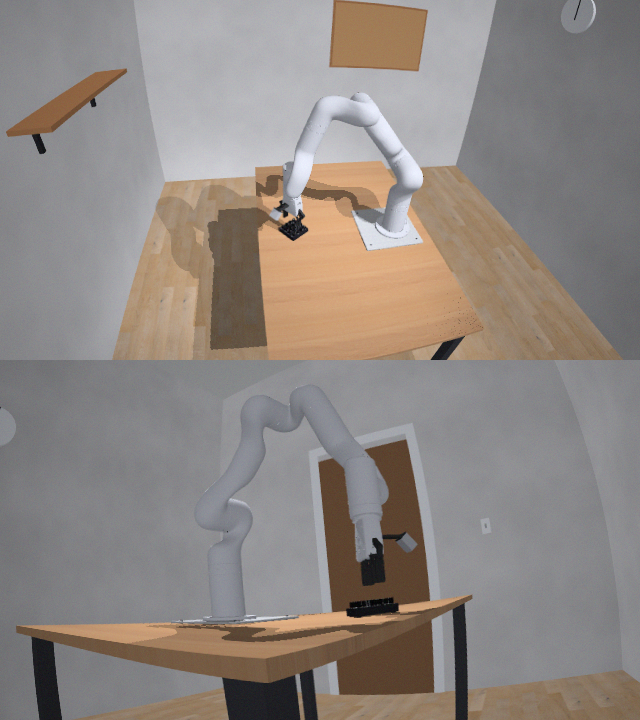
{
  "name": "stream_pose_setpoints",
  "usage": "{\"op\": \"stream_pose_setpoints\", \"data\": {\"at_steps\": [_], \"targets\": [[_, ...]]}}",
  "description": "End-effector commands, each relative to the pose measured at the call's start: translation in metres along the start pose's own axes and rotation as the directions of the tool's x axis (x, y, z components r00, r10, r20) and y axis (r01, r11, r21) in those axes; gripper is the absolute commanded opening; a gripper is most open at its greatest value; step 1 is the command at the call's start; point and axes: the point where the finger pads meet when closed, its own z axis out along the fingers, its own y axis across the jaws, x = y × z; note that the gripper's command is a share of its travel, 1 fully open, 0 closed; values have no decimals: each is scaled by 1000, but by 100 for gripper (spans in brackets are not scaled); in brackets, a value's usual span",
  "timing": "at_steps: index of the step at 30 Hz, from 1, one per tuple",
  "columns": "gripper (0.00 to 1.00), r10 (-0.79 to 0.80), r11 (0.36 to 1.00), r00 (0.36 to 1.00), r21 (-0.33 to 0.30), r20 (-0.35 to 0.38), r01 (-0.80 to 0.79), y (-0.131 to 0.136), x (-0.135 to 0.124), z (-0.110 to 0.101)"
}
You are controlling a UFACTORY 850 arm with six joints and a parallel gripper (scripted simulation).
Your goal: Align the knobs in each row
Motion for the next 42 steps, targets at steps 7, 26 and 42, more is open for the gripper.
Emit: {"op": "stream_pose_setpoints", "data": {"at_steps": [7, 26, 42], "targets": [[100, 0, 1000, 1000, -1, -2, 0, 1, 1, -1], [100, 0, 1000, 1000, -1, -2, 0, 1, 1, -1], [100, 0, 1000, 1000, -1, -1, 0, 0, -8, -1]]}}
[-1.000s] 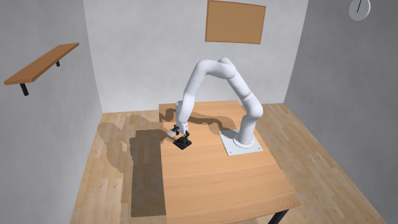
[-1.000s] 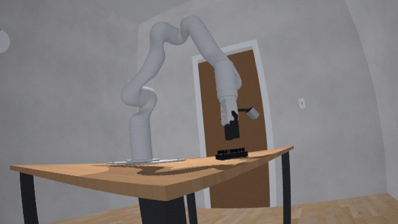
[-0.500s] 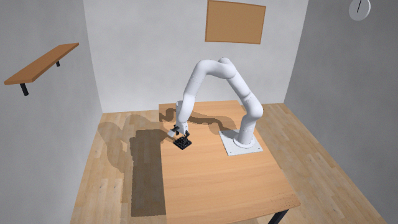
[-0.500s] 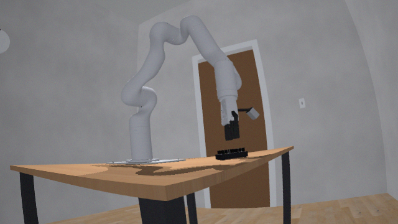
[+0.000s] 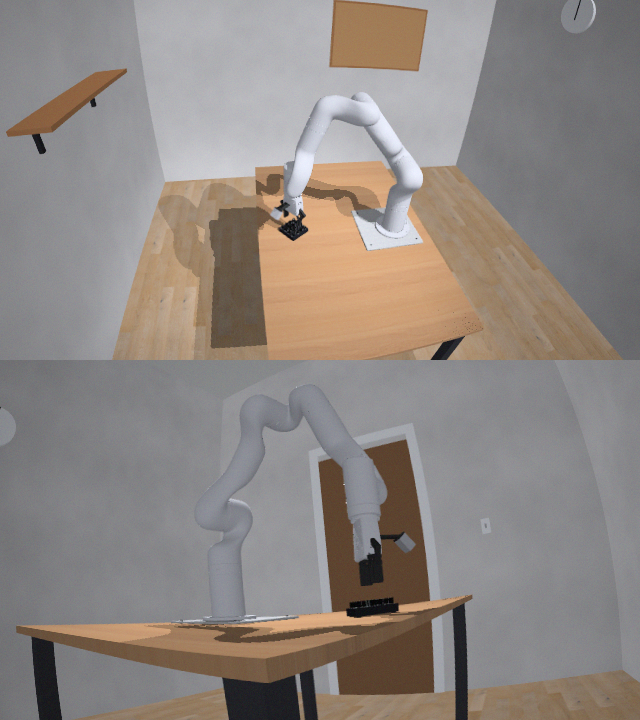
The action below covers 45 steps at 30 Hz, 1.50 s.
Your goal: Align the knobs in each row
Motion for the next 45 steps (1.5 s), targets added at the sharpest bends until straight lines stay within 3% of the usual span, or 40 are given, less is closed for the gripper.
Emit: {"op": "stream_pose_setpoints", "data": {"at_steps": [1, 23, 45], "targets": [[100, 0, 1000, 1000, -1, -2, 0, 1, -5, -1], [100, 0, 1000, 1000, -1, -1, 0, 0, -44, -1], [100, 0, 1000, 1000, -1, -1, 0, 0, -48, -1]]}}
